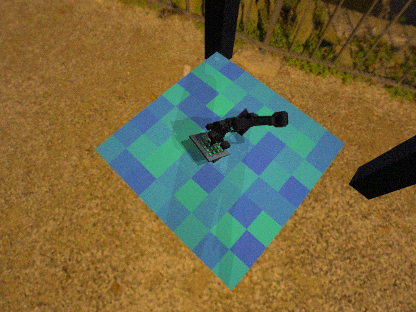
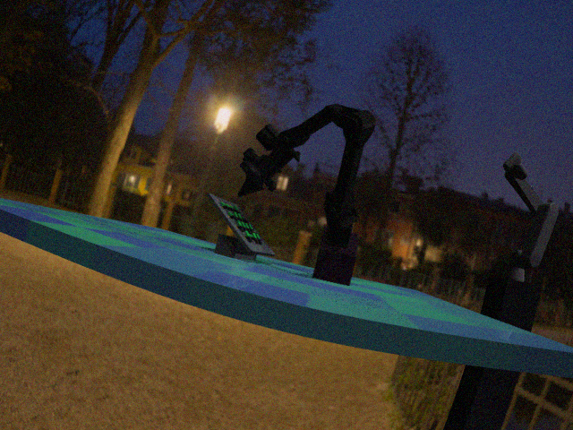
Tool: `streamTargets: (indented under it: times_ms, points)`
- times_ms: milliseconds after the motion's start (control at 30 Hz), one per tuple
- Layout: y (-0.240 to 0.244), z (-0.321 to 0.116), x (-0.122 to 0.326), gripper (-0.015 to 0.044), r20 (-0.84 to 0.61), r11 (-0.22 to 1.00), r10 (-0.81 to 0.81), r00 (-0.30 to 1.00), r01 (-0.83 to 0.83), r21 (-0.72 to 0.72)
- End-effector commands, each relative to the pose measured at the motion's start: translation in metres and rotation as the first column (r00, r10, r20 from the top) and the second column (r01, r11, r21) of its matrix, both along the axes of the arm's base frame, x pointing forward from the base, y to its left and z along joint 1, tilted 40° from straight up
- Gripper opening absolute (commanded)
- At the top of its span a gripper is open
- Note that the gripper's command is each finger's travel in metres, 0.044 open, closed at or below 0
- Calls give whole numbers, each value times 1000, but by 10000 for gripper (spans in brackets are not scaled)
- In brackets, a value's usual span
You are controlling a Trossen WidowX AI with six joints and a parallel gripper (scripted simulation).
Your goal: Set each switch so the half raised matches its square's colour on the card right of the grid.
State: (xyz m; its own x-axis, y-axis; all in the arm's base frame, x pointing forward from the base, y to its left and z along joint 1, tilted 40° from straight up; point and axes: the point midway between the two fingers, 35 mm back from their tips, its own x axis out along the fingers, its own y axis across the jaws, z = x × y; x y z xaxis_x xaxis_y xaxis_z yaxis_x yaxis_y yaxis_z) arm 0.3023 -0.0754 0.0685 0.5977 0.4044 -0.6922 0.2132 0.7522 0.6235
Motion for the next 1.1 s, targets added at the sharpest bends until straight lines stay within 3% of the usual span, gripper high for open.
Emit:
streamTargets:
  times_ms: [0, 300, 467, 1067]
  points:
    - [-5, 15, -12, 0, 12, 1000, -2, 1000, 2, 4]
    - [-18, -10, -32, 0, 11, 1000, -2, 1000, 2, 2]
    - [-4, -33, -12, 0, 31, 1000, -18, 999, 18, -2]
    - [5, -48, 1, 0, 34, 1000, -19, 999, 19, -2]
